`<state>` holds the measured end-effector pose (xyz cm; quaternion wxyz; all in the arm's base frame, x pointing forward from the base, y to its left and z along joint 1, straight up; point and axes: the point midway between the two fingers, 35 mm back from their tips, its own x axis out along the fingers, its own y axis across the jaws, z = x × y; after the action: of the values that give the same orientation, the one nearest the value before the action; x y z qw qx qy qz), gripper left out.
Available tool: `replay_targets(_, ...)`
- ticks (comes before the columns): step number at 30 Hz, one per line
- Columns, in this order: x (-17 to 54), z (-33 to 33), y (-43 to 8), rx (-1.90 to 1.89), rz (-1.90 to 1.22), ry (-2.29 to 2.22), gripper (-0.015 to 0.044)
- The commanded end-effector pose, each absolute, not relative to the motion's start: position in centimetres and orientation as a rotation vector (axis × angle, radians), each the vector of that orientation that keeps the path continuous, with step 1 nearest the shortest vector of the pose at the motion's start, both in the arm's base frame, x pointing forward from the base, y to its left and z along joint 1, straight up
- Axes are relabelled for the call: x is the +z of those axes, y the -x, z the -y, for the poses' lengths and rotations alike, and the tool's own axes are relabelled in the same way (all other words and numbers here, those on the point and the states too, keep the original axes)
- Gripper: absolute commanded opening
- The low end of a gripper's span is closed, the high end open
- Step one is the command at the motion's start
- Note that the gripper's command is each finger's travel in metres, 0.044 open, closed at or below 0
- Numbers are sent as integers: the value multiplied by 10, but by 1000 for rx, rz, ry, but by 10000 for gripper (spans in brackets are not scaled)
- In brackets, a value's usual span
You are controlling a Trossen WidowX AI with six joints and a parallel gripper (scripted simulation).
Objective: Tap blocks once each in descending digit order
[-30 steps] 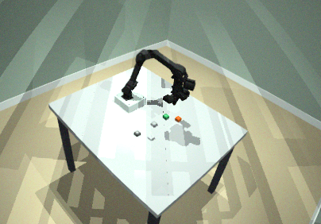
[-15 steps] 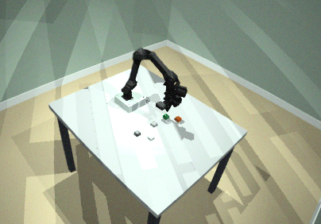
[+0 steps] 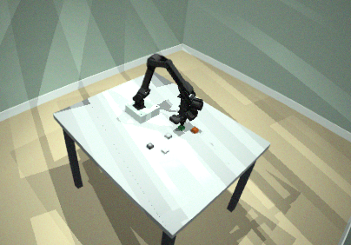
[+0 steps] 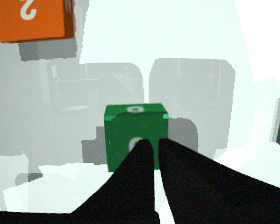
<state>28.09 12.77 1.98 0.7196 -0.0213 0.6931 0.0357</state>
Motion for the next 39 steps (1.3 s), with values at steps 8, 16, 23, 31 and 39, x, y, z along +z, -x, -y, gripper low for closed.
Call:
replay_targets(8,-1,-126,-279,78,-1544,56,20)
replay_targets(16,-2,-126,-279,78,-1544,56,20)
replay_targets(23,28,-126,-278,78,-1544,56,20)
replay_targets(31,84,-196,-247,84,-1546,51,204)
replay_targets(39,110,-221,-224,86,-1548,48,387)
